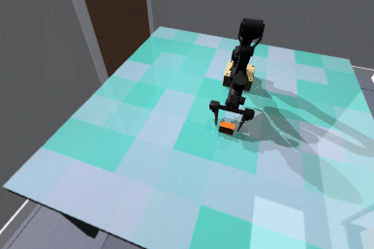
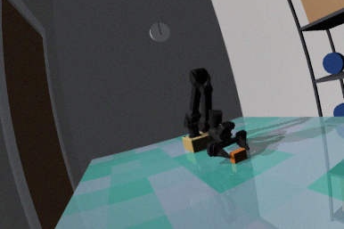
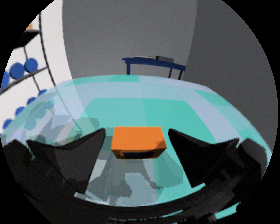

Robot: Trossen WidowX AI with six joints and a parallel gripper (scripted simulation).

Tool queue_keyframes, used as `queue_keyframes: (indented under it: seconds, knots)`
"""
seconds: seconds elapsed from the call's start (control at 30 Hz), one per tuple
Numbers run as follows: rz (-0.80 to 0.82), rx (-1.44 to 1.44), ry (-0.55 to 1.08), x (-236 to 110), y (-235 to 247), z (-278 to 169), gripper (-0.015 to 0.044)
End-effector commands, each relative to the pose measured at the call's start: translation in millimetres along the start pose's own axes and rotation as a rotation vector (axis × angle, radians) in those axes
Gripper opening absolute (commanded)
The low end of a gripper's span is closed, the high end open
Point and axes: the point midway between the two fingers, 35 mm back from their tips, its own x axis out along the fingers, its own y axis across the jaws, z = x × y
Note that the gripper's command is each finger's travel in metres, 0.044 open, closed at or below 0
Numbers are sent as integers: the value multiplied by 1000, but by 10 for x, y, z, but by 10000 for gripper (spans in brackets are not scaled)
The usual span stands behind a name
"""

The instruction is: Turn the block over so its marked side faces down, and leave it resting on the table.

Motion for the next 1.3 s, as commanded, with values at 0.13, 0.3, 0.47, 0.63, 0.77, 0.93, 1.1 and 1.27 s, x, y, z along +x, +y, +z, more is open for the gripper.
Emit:
queue_keyframes:
  seconds: [0.13, 0.3, 0.47, 0.63, 0.77, 0.93, 1.1, 1.27]
  knots:
    - [-4, -8, 146, 118, 9, 78, 440]
    - [-4, -7, 309, 40, 14, 258, 440]
    - [-2, -2, 412, -207, 12, 557, 440]
    - [-6, -3, 519, -427, -2, 546, 440]
    - [-6, -3, 525, -438, -3, 542, 440]
    - [-6, -3, 525, -438, -3, 542, 440]
    - [-6, -3, 525, -438, -3, 542, 440]
    - [-9, -3, 645, -325, -1, 631, 440]
